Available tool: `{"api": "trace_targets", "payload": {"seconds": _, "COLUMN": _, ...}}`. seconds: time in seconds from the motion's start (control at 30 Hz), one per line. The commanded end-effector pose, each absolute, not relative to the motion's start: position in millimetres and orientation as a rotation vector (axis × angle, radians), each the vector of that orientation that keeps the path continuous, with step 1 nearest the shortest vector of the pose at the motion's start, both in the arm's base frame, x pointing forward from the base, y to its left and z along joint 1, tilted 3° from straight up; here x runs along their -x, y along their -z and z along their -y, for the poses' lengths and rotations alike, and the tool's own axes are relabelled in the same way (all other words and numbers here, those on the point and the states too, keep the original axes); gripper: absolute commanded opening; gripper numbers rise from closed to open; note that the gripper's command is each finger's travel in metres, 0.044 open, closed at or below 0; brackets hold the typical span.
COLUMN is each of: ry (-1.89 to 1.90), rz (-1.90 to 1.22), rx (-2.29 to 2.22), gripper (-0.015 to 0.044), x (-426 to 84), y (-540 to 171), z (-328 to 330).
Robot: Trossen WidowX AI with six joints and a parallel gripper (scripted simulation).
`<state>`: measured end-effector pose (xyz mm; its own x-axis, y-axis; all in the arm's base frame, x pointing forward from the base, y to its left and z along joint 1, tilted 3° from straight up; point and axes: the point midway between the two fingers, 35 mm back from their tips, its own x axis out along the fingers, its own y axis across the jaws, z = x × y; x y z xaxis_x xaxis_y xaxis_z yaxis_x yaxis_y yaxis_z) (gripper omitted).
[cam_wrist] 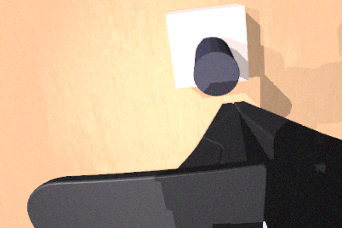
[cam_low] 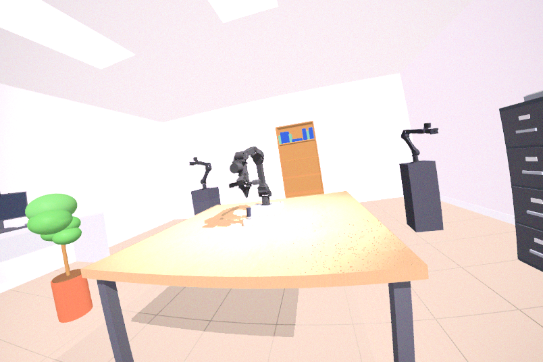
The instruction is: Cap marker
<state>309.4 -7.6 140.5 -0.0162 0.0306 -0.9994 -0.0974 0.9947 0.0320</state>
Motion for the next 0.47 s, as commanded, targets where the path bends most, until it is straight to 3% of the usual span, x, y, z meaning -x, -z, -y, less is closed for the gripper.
{"api": "trace_targets", "payload": {"seconds": 0.0, "ry": -0.103, "rz": -1.576, "rx": 0.055, "gripper": 0.0000, "x": -306.7, "y": -171.0, "z": 8.6}}
{"api": "trace_targets", "payload": {"seconds": 0.07, "ry": -0.103, "rz": -1.576, "rx": 0.055, "gripper": 0.0000, "x": -306.7, "y": -171.0, "z": 8.6}}
{"api": "trace_targets", "payload": {"seconds": 0.43, "ry": -0.103, "rz": -1.576, "rx": 0.055, "gripper": 0.0289, "x": -306.7, "y": -171.0, "z": 8.6}}
